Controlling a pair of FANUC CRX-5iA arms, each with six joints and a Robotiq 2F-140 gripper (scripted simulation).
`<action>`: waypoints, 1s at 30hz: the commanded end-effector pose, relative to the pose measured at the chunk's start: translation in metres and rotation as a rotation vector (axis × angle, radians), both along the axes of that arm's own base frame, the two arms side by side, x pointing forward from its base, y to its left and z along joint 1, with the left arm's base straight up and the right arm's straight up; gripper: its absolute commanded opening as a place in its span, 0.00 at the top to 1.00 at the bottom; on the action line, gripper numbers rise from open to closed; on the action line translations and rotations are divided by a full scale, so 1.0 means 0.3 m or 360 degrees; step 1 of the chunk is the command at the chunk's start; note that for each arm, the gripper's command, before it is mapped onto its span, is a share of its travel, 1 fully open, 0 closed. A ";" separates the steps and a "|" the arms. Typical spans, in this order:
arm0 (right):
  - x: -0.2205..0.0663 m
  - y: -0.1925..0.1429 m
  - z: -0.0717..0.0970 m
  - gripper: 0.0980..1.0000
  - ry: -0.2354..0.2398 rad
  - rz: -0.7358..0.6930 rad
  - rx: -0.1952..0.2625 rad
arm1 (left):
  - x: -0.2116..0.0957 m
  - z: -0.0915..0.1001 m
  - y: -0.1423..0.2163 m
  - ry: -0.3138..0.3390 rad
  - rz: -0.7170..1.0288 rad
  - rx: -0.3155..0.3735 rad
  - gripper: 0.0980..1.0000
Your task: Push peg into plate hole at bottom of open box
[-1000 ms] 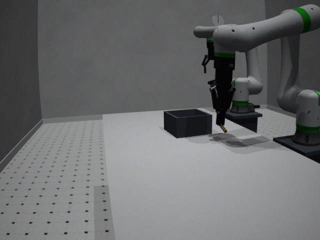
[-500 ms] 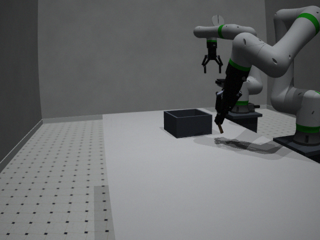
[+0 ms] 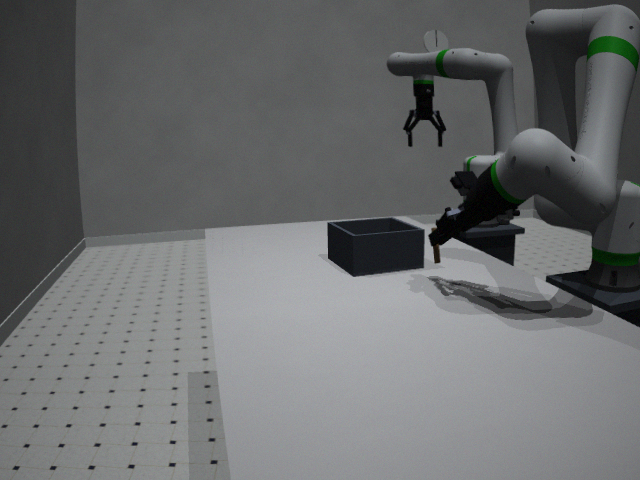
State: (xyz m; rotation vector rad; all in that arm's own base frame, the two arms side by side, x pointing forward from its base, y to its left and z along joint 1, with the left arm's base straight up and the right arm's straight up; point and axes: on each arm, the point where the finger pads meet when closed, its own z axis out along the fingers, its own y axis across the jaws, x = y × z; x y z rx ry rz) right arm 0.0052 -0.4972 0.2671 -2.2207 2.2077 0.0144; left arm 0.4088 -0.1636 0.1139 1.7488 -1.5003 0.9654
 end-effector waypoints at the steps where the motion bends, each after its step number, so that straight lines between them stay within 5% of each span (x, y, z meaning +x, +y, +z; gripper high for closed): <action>1: -0.007 -0.009 0.016 0.00 0.0001 0.0000 -0.0022 | 0.000 0.005 -0.008 -0.0047 -0.0030 -0.0197 1.00; 12: -0.007 -0.009 0.016 0.00 0.0001 0.0000 -0.0022 | 0.000 0.004 -0.007 -0.0066 -0.0028 -0.0321 1.00; 30: -0.007 -0.009 0.016 0.00 0.0001 0.0000 -0.0022 | 0.000 -0.023 -0.007 -0.0068 -0.0028 -0.0332 1.00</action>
